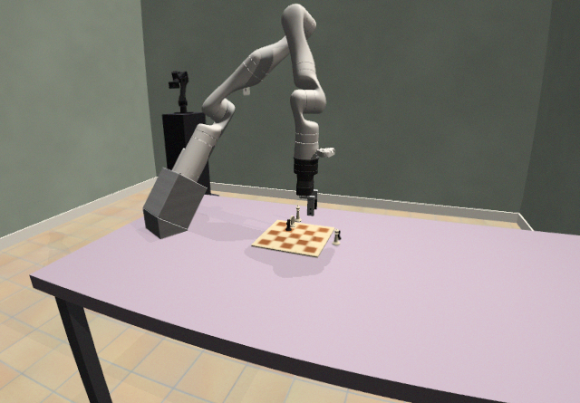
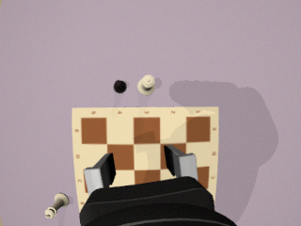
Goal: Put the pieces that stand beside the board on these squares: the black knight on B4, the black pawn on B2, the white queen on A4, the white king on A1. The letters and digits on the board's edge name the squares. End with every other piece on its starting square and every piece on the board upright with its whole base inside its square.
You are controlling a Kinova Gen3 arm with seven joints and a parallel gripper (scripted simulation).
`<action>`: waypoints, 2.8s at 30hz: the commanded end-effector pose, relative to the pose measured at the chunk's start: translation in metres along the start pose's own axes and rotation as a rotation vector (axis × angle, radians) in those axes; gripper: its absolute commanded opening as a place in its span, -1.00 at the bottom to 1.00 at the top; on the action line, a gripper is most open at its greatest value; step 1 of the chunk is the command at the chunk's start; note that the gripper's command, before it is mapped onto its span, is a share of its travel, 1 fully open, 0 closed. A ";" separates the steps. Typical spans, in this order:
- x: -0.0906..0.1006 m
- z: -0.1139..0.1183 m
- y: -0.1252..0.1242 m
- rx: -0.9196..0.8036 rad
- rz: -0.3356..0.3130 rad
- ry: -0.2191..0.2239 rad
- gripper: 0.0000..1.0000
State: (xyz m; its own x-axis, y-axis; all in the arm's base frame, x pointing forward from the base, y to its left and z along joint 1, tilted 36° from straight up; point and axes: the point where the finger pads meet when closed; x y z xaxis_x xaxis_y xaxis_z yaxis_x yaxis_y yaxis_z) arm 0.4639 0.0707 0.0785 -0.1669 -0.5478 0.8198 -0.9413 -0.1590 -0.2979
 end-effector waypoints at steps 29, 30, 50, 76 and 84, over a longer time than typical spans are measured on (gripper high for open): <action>-0.003 0.002 -0.057 -0.906 0.007 -0.003 1.00; -0.003 0.002 -0.057 -0.906 0.007 -0.003 1.00; -0.001 -0.008 -0.079 -1.256 0.017 -0.014 1.00; -0.001 -0.014 -0.086 -1.422 0.018 -0.020 1.00; -0.001 -0.015 -0.086 -1.425 0.017 -0.020 1.00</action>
State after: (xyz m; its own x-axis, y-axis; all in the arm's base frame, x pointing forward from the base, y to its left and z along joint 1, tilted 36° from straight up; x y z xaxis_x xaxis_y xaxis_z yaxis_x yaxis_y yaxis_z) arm 0.5404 0.0962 0.1078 -0.1895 -0.5538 0.8108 -0.4256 0.7905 0.4404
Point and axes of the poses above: the point where the finger pads meet when closed, its own x axis back along the fingers, its own z axis across the jaws, y = z × x, and after that the axes turned 1 degree about x, right-handed
